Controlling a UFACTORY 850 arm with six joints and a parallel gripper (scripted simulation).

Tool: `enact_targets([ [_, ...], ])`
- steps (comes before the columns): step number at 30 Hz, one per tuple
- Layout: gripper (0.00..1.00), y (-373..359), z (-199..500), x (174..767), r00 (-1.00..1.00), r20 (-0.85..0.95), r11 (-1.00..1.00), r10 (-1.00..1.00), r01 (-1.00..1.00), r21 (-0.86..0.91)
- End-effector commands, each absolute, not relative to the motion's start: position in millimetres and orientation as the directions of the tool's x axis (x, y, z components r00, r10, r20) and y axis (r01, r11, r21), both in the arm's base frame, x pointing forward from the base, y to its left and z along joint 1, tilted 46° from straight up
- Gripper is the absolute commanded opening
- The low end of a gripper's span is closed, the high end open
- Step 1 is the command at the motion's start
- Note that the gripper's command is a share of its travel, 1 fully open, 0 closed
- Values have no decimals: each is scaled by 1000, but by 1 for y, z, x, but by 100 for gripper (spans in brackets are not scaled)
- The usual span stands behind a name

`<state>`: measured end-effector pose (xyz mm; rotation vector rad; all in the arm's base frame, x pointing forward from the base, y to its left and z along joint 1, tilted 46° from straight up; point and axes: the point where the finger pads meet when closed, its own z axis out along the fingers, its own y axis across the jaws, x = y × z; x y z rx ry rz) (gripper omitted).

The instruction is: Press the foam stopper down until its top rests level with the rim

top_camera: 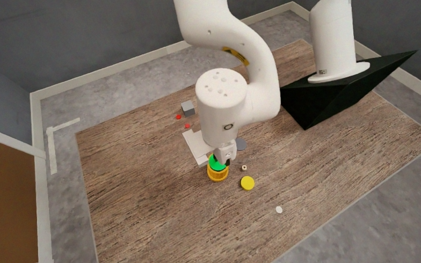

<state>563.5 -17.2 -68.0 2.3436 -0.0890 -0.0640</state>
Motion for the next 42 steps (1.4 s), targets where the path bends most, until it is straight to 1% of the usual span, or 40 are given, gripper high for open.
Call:
enact_targets([
  [1, 0, -17, -67, 564, 996, -18, -698, -83, -46, 715],
  [16, 0, -16, -67, 566, 996, -18, -698, -83, -46, 715],
  [30, 0, -35, -86, 564, 996, -18, -698, -83, -46, 715],
  [42, 0, -36, -87, 564, 996, -18, -698, -83, -46, 715],
])
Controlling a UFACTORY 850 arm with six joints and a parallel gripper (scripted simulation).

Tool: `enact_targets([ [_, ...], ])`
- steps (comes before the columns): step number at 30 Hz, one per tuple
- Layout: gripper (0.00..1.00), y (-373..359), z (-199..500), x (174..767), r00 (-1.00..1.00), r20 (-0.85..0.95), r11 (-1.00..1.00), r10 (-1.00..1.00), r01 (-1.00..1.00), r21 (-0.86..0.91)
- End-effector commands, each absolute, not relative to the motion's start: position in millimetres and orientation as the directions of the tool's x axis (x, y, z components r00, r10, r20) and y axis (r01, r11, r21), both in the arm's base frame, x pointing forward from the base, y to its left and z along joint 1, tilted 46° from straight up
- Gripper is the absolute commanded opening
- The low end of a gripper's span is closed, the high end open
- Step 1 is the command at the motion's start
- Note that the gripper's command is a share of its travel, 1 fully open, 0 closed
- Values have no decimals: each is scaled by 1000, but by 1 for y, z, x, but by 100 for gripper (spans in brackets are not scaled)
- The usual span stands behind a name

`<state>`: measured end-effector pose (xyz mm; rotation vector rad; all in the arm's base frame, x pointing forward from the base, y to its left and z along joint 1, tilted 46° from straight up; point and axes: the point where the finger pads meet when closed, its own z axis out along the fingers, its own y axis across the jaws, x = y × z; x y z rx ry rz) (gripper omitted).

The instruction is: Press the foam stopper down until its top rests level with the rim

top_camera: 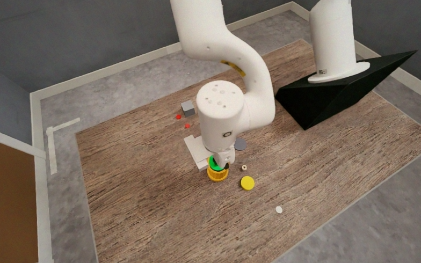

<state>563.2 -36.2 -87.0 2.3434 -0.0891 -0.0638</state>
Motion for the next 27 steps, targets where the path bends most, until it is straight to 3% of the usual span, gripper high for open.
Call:
enact_targets([
  [1, 0, -36, -87, 564, 996, -18, -698, -83, -46, 715],
  [27, 0, -44, -95, 563, 996, -18, -698, -83, -46, 715],
])
